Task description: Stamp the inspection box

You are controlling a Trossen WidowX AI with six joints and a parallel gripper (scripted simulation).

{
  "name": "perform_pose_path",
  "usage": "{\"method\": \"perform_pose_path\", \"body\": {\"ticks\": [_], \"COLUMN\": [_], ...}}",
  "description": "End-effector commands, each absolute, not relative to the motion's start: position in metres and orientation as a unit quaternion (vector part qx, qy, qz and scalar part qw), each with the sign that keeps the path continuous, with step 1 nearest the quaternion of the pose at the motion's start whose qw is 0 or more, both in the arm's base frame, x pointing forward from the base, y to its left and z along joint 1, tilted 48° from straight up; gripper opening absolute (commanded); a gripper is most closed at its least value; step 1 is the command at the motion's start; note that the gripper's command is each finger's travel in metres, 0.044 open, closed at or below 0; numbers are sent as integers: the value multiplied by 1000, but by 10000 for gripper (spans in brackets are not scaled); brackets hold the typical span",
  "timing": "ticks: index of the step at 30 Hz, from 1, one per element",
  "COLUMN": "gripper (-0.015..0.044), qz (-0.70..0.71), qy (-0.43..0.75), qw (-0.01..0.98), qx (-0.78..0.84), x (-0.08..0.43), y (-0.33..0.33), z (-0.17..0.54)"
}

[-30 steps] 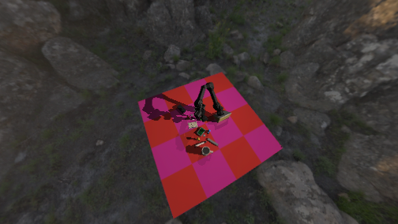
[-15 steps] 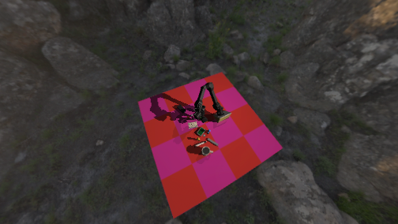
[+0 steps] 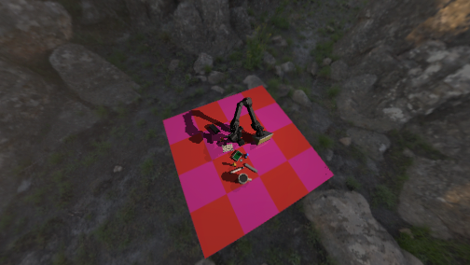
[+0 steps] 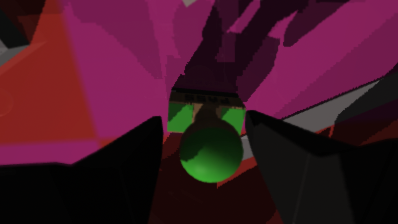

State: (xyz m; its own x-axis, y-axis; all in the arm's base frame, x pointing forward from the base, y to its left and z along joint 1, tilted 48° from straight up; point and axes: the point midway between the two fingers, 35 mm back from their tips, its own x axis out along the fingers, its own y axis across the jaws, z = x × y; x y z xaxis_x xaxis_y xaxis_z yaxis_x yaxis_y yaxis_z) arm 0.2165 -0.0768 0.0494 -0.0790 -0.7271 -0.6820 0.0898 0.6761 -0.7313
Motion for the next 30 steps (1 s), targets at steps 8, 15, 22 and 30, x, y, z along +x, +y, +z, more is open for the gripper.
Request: {"method": "perform_pose_path", "body": {"ticks": [8, 15, 22, 30], "gripper": [185, 138, 0, 0], "qz": [-323, -323, -323, -323], "qy": [659, 659, 659, 658], "qw": [634, 634, 634, 634], "qx": [-243, -243, -244, -244], "x": [216, 216, 216, 217], "y": [-80, -80, -79, -76], "z": [47, 47, 48, 50]}}
